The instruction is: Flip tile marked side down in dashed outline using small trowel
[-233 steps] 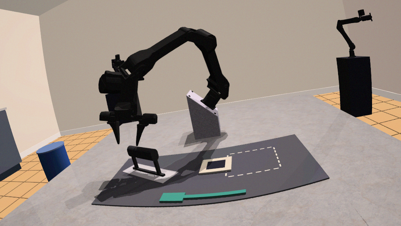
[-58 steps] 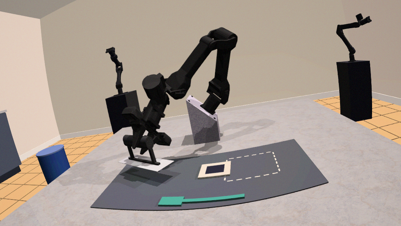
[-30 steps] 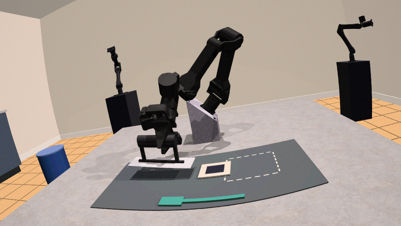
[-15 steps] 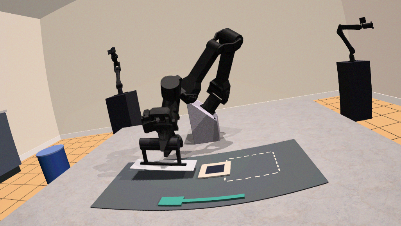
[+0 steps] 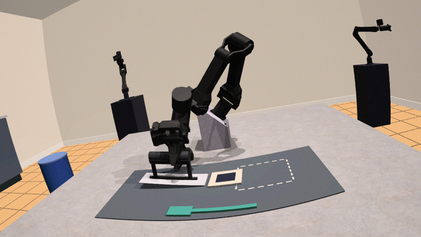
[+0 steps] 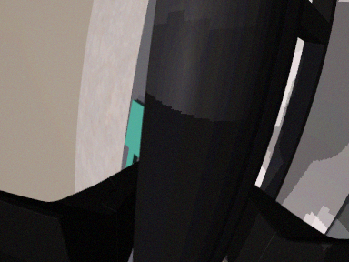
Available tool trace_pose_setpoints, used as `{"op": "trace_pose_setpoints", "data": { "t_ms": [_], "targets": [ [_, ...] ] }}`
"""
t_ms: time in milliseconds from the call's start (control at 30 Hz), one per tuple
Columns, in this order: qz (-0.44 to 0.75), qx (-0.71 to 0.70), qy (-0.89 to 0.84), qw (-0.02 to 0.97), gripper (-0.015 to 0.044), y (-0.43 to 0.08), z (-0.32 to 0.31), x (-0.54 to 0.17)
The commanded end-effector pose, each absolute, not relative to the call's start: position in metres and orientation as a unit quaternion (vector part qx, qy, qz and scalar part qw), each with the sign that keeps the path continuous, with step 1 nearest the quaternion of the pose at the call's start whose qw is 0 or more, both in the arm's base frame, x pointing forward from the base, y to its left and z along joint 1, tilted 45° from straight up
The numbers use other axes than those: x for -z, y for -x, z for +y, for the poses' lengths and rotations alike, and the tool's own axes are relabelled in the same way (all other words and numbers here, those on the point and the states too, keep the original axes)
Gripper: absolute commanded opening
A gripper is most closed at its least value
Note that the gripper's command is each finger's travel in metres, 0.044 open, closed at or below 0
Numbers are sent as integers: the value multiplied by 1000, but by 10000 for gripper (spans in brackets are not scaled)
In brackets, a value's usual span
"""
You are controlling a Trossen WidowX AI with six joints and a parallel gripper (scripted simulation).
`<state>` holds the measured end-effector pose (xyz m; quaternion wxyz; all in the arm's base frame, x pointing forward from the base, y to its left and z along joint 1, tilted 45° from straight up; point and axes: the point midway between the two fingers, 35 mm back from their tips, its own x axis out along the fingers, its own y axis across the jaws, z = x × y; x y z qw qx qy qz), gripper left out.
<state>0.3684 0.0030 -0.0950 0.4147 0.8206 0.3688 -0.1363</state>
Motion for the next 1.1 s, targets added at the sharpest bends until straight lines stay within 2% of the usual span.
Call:
{"op": "trace_pose_setpoints", "data": {
  "t_ms": [0,1067],
  "targets": [
    [364,139,-822,415,0,-366,5,99],
    [364,139,-823,414,0,-363,39,67]
  ]
}}
